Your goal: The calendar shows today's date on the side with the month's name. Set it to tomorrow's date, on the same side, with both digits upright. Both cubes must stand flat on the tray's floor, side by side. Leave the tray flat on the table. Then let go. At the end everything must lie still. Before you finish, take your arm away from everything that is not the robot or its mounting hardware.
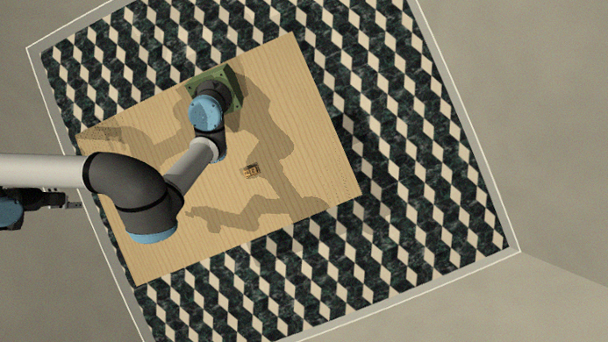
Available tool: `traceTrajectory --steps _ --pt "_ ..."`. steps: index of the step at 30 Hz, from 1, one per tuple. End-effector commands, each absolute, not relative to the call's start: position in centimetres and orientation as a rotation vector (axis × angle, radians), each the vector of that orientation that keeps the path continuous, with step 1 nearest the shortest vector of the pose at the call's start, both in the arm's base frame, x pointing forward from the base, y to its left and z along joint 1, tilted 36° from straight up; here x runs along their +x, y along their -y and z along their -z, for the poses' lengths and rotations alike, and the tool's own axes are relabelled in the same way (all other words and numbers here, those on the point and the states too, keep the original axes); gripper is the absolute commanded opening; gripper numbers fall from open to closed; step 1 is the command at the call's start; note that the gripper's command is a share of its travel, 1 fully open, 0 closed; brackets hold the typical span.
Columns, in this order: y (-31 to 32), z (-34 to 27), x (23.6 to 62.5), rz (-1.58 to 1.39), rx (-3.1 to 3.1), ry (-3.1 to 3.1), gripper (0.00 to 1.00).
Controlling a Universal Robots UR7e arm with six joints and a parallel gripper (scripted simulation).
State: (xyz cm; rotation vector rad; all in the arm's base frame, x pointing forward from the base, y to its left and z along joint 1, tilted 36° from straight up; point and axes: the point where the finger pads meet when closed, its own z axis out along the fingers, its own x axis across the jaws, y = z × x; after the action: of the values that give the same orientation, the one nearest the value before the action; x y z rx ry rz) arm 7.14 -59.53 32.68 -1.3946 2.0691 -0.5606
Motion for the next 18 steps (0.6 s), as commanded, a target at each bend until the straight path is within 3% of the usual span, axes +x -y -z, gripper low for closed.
traceTrajectory --steps 1,18 --pt "59.3 -32.9 7.3 0.565 -1.404 -2.066 1.00" --pt "54.3 -35.4 11.3 0.614 -1.587 -1.972 1.00"
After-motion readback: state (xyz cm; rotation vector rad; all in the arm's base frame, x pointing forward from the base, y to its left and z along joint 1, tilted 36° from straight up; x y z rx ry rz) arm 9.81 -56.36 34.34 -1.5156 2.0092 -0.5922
